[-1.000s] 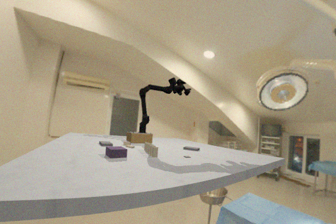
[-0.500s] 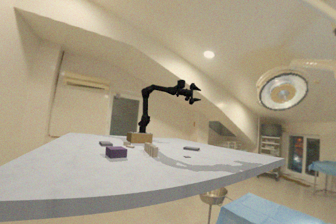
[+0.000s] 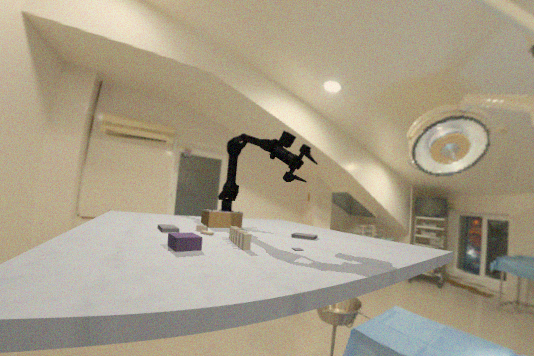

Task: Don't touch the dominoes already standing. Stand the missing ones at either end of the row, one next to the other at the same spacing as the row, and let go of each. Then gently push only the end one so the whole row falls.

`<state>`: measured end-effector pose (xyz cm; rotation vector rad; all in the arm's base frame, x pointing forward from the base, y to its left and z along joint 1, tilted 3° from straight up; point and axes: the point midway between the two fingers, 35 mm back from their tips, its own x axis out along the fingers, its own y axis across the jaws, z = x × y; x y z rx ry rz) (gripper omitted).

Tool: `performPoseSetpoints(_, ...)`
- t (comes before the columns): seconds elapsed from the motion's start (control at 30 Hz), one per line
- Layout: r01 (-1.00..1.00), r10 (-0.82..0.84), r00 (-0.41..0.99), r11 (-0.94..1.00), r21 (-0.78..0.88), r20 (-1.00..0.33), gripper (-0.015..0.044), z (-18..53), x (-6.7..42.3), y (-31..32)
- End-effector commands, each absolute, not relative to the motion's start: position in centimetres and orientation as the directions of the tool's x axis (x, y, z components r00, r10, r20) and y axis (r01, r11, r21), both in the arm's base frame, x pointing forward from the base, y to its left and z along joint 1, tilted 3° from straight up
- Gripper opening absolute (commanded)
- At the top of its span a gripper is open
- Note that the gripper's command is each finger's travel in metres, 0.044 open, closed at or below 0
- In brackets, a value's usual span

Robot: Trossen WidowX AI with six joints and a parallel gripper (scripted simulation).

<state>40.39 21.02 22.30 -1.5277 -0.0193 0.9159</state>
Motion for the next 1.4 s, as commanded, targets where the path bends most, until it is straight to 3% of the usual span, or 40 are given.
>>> performPoseSetpoints(0.0, -0.643, 0.379, 0.670, -0.132, -0.754, -0.638, 0.0440, 18.5, 41.6, 15.4)
performPoseSetpoints(0.37, -0.860, 0.049, 0.453, 0.287, -0.422, -0.890, 0.0440, 9.5, 39.7, -1.6)
performPoseSetpoints(0.73, -0.646, -0.028, 0.029, 0.762, -0.040, -0.999, 0.0440, 3.2, 29.1, -14.7)
performPoseSetpoints(1.03, -0.592, -0.013, -0.024, 0.806, 0.003, -1.000, 0.0440, 2.5, 27.4, -15.8)
performPoseSetpoints(1.37, -0.592, -0.013, -0.025, 0.806, 0.004, -1.000, 0.0440, -3.8, 27.1, -15.9)
